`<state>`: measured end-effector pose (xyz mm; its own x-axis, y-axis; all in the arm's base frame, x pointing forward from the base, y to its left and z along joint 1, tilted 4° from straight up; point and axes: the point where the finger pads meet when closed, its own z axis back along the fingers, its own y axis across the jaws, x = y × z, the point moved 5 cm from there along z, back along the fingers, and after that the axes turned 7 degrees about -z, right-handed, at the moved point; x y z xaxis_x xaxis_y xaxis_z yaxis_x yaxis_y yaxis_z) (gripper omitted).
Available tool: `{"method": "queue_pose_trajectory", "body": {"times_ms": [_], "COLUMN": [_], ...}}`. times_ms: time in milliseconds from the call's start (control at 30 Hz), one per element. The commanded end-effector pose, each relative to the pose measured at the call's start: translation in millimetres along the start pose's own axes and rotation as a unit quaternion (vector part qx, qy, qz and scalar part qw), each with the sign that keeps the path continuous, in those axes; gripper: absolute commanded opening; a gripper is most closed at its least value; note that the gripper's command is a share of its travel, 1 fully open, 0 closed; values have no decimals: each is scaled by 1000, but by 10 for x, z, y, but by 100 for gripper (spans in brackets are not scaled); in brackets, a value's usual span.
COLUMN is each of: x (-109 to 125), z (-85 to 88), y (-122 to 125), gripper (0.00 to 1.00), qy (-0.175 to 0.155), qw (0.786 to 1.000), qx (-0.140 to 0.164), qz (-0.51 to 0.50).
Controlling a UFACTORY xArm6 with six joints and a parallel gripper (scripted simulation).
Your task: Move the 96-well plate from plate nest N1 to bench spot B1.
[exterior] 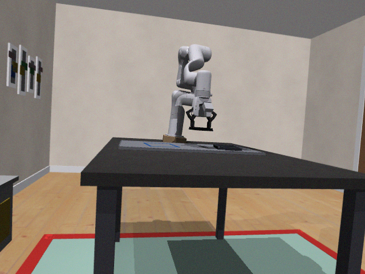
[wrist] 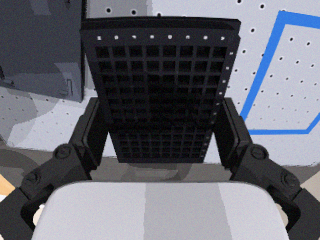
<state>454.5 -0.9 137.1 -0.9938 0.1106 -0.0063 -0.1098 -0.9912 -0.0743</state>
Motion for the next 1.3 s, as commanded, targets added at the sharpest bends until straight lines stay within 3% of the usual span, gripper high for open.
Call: {"method": "queue_pose_trajectory", "body": {"times_ms": [0,1267], "x": [0,110], "z": [11,-29], "y": [133,1263], "gripper": [0,0], "qy": [2,2], "qw": [1000,1000], "qx": [0,0], "qz": [0,0]}}
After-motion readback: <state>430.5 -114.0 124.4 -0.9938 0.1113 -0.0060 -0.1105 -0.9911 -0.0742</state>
